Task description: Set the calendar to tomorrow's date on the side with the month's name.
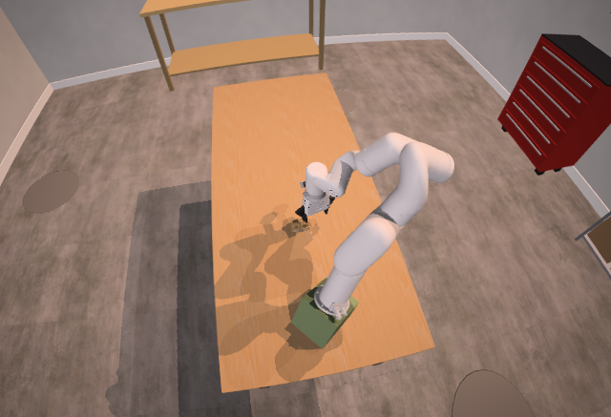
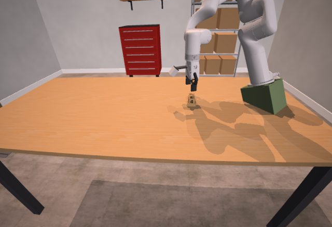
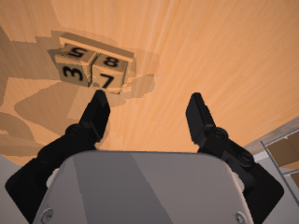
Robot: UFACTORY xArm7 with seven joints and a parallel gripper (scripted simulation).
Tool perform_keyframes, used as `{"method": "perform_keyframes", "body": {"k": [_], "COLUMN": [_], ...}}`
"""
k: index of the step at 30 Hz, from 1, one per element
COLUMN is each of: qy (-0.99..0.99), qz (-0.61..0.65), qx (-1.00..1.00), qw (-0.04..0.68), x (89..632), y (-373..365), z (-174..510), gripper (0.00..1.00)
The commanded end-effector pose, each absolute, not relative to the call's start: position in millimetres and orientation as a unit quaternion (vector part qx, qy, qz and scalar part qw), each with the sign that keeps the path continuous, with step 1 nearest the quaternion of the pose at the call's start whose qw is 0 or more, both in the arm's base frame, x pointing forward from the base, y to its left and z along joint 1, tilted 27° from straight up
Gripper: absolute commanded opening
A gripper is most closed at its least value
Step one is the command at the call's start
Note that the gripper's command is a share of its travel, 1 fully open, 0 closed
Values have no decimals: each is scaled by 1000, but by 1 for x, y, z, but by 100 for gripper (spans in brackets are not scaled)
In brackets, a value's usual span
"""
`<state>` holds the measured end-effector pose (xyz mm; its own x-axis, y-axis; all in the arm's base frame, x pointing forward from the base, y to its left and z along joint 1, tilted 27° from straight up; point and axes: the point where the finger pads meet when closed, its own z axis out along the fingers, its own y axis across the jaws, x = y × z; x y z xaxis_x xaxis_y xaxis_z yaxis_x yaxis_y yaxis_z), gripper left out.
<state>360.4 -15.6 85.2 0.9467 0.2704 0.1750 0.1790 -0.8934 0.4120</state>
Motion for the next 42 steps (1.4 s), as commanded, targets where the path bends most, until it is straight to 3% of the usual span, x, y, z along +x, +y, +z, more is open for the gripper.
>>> {"method": "perform_keyframes", "body": {"k": [1,42], "qy": [85,-260], "qz": [124,185], "qx": [969,937], "qw": [196,140], "x": [359,305], "y": [-15,-18], "z": [86,68], "gripper": [100,100]}}
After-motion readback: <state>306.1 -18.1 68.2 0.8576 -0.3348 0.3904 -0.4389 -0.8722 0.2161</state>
